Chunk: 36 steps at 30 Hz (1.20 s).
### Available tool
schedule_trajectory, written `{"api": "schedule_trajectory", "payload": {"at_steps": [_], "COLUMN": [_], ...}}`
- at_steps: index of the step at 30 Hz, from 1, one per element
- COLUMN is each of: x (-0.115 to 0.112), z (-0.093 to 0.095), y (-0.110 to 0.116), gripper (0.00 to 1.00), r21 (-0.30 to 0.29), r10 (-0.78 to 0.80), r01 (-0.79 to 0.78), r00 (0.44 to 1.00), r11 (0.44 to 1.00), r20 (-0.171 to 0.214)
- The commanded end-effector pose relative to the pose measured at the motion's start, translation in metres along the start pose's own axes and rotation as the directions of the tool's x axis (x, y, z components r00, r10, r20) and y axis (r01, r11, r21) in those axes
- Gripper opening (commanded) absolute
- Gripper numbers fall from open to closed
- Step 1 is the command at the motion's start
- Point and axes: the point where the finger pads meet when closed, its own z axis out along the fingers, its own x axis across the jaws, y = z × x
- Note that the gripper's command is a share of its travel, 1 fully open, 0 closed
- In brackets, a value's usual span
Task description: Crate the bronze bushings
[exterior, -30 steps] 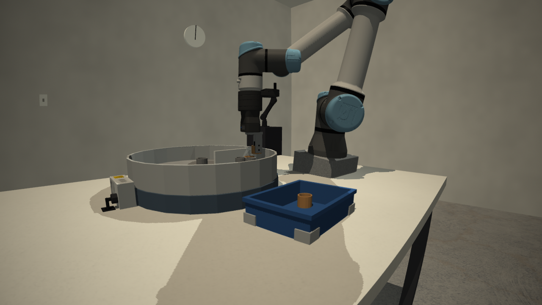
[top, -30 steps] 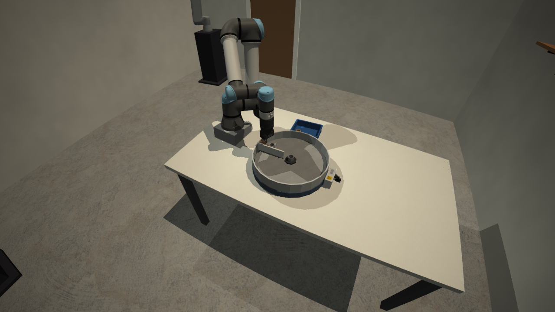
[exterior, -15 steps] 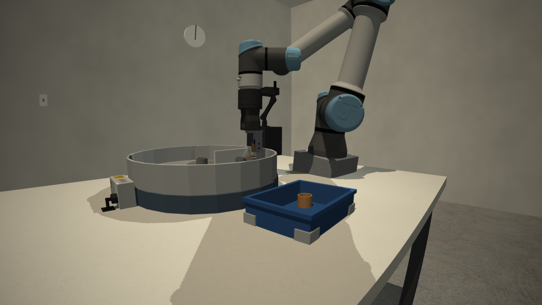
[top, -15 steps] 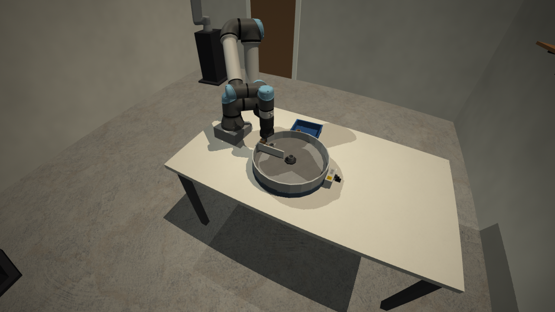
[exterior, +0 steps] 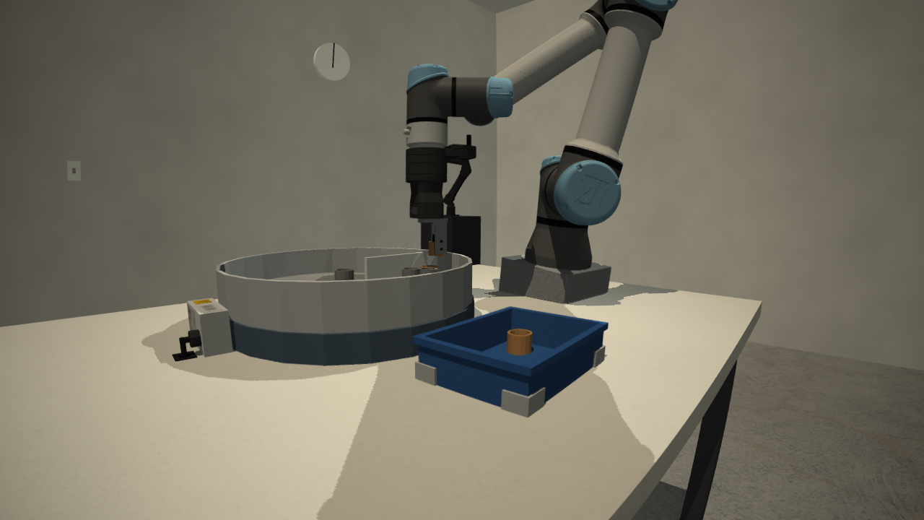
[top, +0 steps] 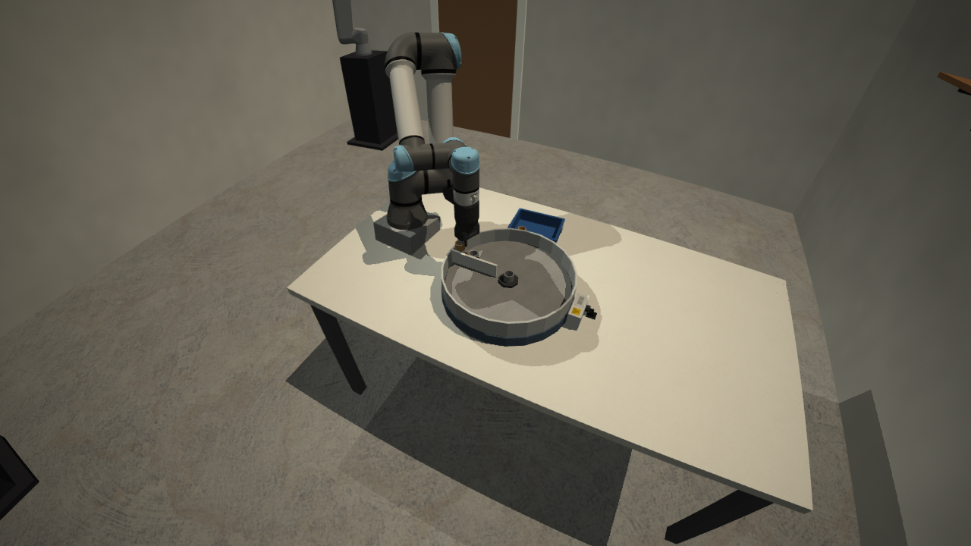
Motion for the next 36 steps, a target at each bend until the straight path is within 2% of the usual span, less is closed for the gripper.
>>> {"api": "schedule_trajectory", "payload": {"at_steps": [1,4,16,21,33,36], "x": [0.000,0.000,0.000,0.000,0.000,0.034], "z": [-0.012,-0.029,-0.029,-0.058,-0.058,-0.058], "y": [0.000,0.000,0.000,0.000,0.000,0.009], "gripper": [0.00,0.00,0.00,0.00,0.00,0.00], "r21": [-0.001,-0.001,-0.001,-0.001,-0.001,-0.002], "r10": [0.000,0.000,0.000,0.000,0.000,0.000], "r01": [0.000,0.000,0.000,0.000,0.000,0.000], "r00": [1.000,1.000,1.000,1.000,1.000,1.000], "r11": [1.000,1.000,1.000,1.000,1.000,1.000], "r20": [0.000,0.000,0.000,0.000,0.000,0.000]}}
